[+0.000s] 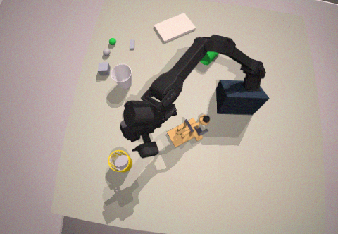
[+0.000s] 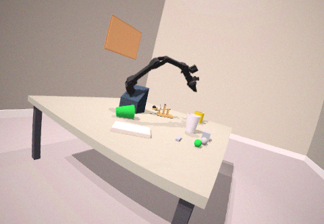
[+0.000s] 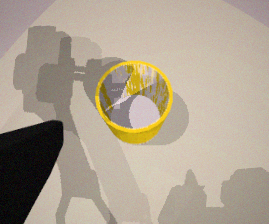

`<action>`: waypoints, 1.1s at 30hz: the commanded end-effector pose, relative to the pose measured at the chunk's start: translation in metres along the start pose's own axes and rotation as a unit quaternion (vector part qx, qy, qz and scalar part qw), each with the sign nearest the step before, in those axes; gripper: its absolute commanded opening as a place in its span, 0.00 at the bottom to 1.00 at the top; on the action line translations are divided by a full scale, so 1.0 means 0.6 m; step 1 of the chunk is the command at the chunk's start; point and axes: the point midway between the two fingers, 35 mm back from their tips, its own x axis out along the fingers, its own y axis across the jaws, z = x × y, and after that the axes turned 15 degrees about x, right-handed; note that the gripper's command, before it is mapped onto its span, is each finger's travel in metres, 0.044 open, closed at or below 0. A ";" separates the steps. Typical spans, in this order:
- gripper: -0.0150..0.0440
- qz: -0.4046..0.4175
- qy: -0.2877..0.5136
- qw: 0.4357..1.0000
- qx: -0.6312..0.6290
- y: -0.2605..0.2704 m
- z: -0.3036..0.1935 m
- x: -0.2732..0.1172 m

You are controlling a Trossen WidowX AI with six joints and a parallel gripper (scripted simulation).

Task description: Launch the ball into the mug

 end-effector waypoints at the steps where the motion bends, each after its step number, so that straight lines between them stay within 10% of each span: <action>1: 1.00 -0.006 -0.020 1.000 0.003 0.000 0.020 0.002; 20: 1.00 -0.002 -0.018 1.000 -0.001 0.008 0.012 -0.002; 33: 0.42 -0.002 -0.018 1.000 -0.001 0.008 0.012 -0.002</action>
